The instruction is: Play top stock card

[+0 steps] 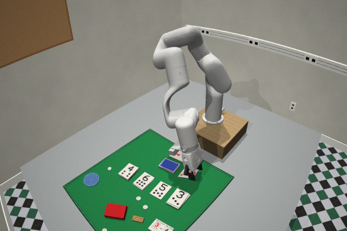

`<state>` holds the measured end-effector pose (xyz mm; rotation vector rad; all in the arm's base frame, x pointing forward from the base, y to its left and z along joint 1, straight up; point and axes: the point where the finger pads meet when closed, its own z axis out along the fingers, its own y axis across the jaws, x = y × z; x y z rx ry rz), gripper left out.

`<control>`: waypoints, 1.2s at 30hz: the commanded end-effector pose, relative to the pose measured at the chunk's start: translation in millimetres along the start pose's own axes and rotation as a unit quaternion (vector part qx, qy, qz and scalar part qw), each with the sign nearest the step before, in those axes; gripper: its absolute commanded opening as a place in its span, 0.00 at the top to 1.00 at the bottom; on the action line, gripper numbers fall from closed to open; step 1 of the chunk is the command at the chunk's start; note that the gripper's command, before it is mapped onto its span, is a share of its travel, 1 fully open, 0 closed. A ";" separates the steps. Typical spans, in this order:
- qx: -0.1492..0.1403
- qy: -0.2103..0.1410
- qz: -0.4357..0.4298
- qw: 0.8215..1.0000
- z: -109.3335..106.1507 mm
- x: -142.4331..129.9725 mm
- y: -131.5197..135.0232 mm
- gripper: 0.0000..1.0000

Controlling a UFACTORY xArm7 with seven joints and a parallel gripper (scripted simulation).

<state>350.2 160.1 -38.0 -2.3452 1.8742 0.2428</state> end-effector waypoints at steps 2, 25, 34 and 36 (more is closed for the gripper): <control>0.001 -0.021 0.000 1.000 0.5 0.7 -1.0 0.26; 0.001 -0.065 0.000 0.998 2.9 1.8 -1.0 0.26; 0.002 -0.067 0.000 0.998 2.9 1.9 -1.1 0.26; 0.002 -0.068 0.000 0.998 2.9 1.9 -1.1 0.26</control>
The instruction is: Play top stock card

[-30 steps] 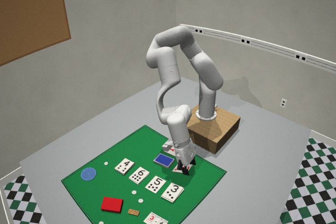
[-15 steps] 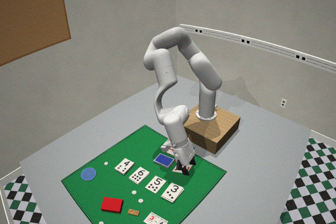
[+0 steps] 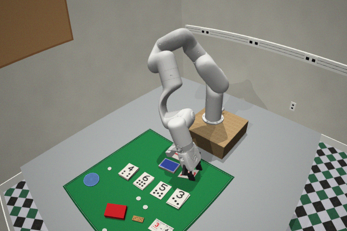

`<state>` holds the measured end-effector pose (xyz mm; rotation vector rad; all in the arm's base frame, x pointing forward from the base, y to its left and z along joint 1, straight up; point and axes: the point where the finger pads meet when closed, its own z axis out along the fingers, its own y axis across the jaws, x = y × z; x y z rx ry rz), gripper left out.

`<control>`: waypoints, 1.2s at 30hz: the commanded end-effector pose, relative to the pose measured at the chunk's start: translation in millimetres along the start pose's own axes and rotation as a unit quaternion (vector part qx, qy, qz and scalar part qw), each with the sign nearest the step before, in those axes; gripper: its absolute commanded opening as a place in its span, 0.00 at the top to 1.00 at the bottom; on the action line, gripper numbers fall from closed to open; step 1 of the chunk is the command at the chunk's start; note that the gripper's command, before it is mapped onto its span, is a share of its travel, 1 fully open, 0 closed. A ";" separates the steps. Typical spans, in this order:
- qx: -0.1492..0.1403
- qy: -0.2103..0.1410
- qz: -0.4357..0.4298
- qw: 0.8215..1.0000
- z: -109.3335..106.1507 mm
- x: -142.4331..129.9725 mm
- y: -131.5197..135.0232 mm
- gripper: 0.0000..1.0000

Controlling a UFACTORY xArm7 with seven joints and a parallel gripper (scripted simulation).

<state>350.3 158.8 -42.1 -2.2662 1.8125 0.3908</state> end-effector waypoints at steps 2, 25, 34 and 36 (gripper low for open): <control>0.001 0.000 -0.001 1.000 -0.7 -0.3 -1.2 0.26; 0.001 0.004 -0.001 1.000 0.0 -0.4 -1.1 0.26; 0.001 0.019 -0.001 1.000 2.7 -1.1 -1.2 0.26; 0.001 0.026 -0.001 1.000 4.0 -1.2 -1.1 0.26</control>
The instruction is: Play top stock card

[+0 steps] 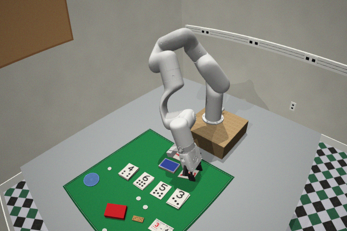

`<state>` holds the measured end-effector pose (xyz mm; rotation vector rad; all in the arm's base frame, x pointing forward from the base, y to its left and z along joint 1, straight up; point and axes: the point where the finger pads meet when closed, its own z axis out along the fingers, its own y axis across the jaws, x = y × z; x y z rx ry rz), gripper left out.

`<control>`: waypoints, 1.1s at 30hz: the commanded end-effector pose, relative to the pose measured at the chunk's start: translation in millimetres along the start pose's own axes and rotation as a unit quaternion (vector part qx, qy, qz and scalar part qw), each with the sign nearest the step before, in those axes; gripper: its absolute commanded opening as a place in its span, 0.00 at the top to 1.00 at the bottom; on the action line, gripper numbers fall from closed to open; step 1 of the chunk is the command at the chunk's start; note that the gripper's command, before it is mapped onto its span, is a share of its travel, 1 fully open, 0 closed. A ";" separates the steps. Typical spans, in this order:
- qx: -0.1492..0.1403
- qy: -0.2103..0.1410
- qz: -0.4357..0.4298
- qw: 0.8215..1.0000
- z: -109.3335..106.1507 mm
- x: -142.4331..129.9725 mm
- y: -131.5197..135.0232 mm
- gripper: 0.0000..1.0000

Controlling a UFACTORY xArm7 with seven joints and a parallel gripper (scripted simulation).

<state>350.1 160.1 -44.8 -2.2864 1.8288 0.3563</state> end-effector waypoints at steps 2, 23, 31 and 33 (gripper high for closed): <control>0.001 0.017 -0.001 1.000 2.4 -1.2 -1.1 0.26; 0.000 0.111 -0.001 0.994 19.2 -3.0 -1.2 0.26; -0.001 0.136 -0.001 0.991 23.8 -3.0 -1.2 0.26; -0.001 0.143 -0.001 0.990 25.0 -2.9 -1.3 0.26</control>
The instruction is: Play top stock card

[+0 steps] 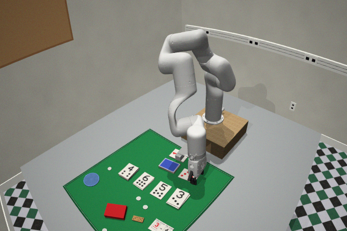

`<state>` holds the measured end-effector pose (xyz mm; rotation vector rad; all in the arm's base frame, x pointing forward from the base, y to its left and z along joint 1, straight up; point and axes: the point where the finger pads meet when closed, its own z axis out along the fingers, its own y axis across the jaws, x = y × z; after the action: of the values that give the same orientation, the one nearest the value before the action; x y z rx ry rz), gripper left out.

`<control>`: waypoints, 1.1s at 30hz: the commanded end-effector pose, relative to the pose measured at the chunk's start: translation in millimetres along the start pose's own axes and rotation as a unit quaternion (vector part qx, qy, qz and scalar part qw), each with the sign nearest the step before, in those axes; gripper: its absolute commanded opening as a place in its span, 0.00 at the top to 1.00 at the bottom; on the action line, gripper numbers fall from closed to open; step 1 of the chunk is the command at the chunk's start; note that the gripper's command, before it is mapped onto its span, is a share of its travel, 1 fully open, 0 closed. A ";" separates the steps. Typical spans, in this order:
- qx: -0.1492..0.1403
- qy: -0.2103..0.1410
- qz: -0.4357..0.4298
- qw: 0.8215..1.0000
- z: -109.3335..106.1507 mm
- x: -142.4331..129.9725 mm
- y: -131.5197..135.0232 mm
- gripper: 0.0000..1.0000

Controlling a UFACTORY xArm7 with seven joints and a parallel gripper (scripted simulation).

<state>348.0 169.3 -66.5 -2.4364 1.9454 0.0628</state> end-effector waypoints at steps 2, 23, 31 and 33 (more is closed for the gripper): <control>0.003 0.018 0.000 1.000 2.3 -1.1 -1.2 0.26; 0.003 0.030 0.000 1.000 4.3 -1.5 -1.3 0.26; 0.003 0.030 0.000 1.000 4.3 -1.5 -1.3 0.26; 0.003 0.030 0.000 1.000 4.3 -1.5 -1.3 0.13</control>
<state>347.6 170.6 -71.7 -2.4643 1.9693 -0.0121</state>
